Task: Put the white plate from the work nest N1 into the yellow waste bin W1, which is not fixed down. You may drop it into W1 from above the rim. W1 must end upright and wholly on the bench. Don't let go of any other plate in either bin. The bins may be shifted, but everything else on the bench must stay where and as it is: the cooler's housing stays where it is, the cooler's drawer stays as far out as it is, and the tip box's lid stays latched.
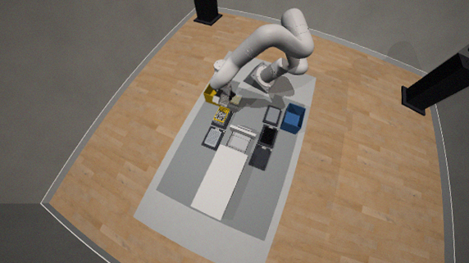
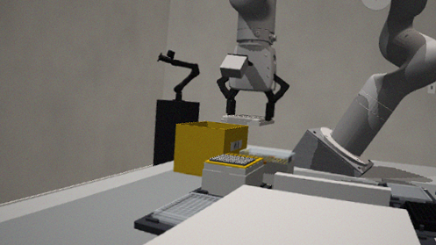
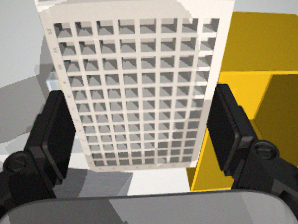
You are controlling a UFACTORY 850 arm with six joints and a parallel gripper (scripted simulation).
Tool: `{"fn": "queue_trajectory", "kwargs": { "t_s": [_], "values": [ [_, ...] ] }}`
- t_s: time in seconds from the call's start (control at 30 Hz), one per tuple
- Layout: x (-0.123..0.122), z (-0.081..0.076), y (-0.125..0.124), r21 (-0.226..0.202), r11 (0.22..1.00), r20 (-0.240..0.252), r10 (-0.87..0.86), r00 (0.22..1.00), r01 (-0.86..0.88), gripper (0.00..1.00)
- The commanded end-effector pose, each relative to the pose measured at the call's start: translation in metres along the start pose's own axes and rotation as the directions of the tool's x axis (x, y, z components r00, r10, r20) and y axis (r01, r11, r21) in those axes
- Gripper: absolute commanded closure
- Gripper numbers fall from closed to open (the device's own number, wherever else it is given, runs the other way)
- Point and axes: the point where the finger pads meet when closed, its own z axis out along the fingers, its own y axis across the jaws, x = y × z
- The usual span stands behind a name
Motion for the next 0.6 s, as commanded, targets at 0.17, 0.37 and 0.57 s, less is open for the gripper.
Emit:
{"fn": "queue_trajectory", "kwargs": {
  "t_s": [0.17,0.37,0.57],
  "values": [
    [-0.013,-0.001,0.019,-0.001,1.0,-0.001,0.0,1.0,0.0,1.0],
    [-0.019,-0.001,0.028,-0.001,1.0,-0.001,0.0,1.0,0.0,1.0],
    [-0.028,-0.001,0.041,-0.001,1.0,-0.001,0.0,1.0,0.0,1.0]
  ]
}}
